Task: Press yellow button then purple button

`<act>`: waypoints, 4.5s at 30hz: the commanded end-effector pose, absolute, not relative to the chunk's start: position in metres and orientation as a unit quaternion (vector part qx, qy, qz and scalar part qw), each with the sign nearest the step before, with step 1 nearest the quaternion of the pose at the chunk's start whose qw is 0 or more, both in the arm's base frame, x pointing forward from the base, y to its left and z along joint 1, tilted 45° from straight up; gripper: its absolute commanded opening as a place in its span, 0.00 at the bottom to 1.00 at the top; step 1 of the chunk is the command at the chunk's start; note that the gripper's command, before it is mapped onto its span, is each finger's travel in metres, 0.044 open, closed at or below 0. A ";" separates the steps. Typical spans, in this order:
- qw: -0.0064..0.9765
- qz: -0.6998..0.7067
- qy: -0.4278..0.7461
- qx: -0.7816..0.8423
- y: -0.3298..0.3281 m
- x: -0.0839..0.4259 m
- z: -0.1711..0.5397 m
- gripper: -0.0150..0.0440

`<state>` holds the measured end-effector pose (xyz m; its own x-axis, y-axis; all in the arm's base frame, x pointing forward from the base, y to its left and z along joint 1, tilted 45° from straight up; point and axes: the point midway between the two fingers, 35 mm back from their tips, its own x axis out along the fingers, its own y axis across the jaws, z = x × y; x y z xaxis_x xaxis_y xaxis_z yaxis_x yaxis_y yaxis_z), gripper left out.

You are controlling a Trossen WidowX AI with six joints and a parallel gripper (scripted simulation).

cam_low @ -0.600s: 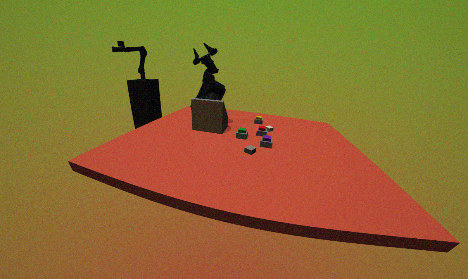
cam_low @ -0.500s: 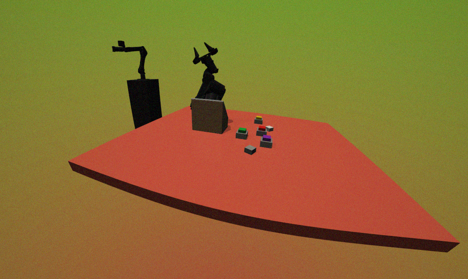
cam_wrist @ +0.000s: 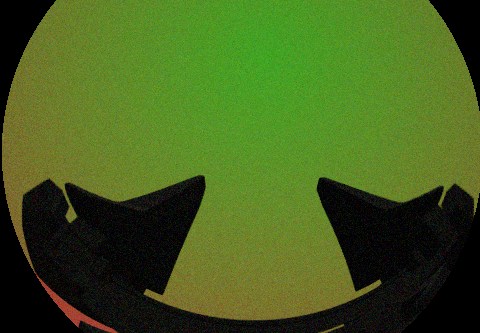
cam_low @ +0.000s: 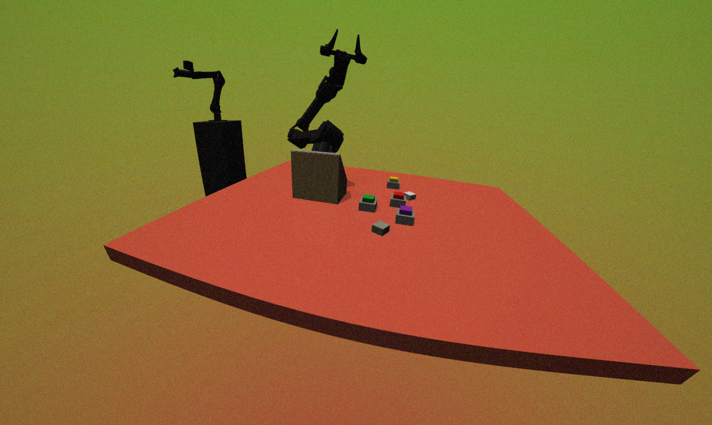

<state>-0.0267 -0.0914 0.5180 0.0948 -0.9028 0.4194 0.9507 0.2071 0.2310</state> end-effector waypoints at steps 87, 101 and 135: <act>0.681 0.211 0.619 0.330 0.129 0.264 0.116 0.29; 0.681 0.211 0.619 0.330 0.131 0.264 0.114 0.29; 0.684 0.206 0.619 0.326 0.056 0.257 0.173 0.29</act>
